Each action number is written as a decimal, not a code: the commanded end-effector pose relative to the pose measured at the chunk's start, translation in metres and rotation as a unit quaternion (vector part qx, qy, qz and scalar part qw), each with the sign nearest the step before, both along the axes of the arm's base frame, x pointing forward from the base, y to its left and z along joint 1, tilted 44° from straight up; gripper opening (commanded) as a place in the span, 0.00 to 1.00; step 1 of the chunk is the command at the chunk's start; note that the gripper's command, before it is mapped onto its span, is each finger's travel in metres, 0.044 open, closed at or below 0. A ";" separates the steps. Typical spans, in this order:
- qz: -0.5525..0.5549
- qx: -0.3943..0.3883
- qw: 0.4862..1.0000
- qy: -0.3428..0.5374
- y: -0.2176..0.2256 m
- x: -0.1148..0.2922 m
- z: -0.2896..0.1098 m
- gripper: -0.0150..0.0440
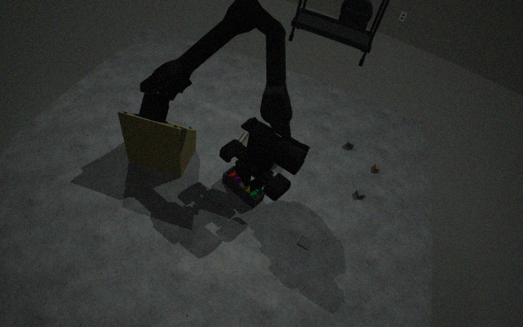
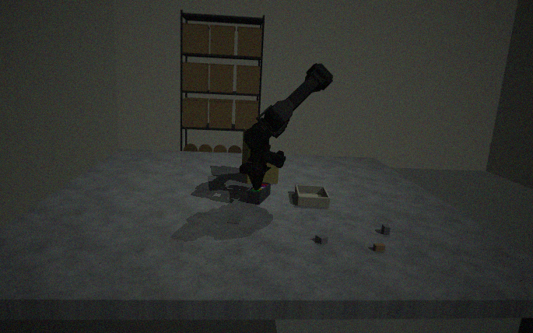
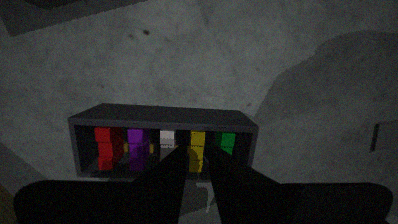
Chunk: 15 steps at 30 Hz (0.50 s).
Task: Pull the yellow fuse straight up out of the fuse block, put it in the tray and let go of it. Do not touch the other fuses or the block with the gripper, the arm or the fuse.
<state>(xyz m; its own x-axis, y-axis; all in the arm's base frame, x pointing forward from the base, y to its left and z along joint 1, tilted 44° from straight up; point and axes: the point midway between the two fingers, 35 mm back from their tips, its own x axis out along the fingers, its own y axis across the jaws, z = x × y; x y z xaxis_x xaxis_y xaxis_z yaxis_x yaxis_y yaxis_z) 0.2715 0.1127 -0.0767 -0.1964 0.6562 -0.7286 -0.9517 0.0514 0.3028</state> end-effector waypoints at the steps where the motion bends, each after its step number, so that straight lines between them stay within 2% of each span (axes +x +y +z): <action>1: -0.002 0.002 1.000 0.003 0.001 -0.001 -0.001 0.38; 12: 0.000 0.000 1.000 0.000 0.000 0.000 0.000 0.25; 15: 0.000 0.000 1.000 0.000 0.000 0.000 0.000 0.25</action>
